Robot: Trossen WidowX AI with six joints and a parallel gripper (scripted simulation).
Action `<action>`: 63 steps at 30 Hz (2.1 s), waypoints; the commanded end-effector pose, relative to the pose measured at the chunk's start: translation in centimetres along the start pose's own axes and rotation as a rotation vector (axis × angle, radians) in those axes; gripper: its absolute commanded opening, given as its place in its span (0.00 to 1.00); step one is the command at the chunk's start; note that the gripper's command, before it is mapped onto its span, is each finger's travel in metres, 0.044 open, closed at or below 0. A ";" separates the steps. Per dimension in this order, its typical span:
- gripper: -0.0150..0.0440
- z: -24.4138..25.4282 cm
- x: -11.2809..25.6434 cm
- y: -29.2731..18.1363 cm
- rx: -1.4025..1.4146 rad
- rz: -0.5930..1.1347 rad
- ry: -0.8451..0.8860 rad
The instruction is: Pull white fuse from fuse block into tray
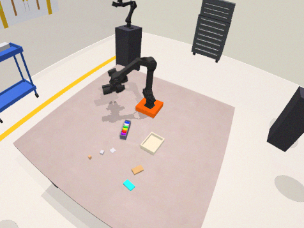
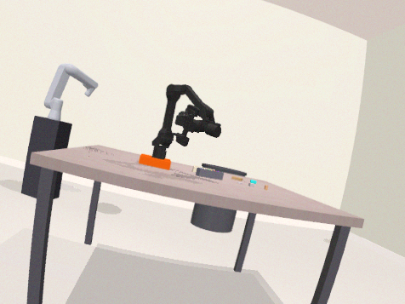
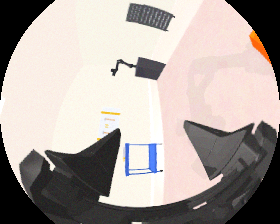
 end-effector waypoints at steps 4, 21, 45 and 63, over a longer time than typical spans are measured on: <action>0.75 -0.4 0.7 -0.2 0.240 0.036 -0.063; 0.38 -2.8 6.2 -1.1 1.893 0.640 -0.143; 0.38 -4.9 12.7 -0.4 3.127 1.559 0.996; 0.38 -6.0 17.8 1.3 2.648 1.556 3.349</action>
Point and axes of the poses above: the point midway between the two fingers, 35 mm back from their tips, its own x axis back along the fingers, its own z axis across the jaws, y = z × x, the point moved 10 cm from there along x, back along the fingers, and after that the axes turned 9 degrees about -x, right-handed, at the moved point
